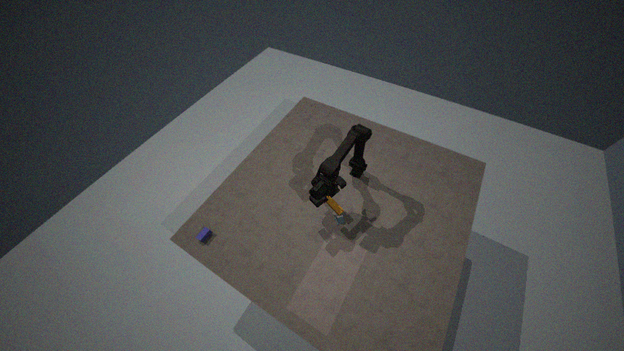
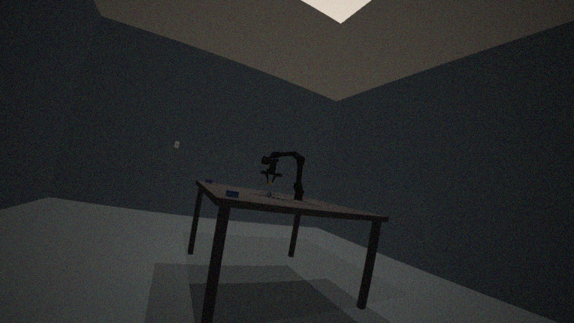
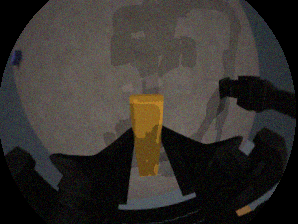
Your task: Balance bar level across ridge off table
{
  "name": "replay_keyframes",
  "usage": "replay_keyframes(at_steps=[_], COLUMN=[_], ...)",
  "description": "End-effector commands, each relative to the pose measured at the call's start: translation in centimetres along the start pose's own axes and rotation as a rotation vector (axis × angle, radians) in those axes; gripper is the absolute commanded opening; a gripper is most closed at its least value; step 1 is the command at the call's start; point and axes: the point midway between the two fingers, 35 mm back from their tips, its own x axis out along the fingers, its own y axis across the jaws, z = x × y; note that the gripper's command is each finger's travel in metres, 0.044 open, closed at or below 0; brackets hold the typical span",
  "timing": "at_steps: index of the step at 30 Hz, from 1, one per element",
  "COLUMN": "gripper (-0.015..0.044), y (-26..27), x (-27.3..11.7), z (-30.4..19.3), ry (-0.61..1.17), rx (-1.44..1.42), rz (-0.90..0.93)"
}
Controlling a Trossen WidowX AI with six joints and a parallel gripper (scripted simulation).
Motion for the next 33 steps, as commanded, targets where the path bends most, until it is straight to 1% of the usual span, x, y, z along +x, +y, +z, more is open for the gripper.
replay_keyframes(at_steps=[1,14,20,33], gripper=[0.0000,0.0000,0.0000,0.0000], y=[0.1,-1.1,-1.4,-1.5], x=[0.0,0.1,0.4,2.5], z=[-1.6,-6.1,-6.4,-6.6], ry=[-0.003,0.002,0.002,0.002], rx=[0.111,0.403,0.418,0.419], rz=[0.000,-0.002,-0.002,-0.002])
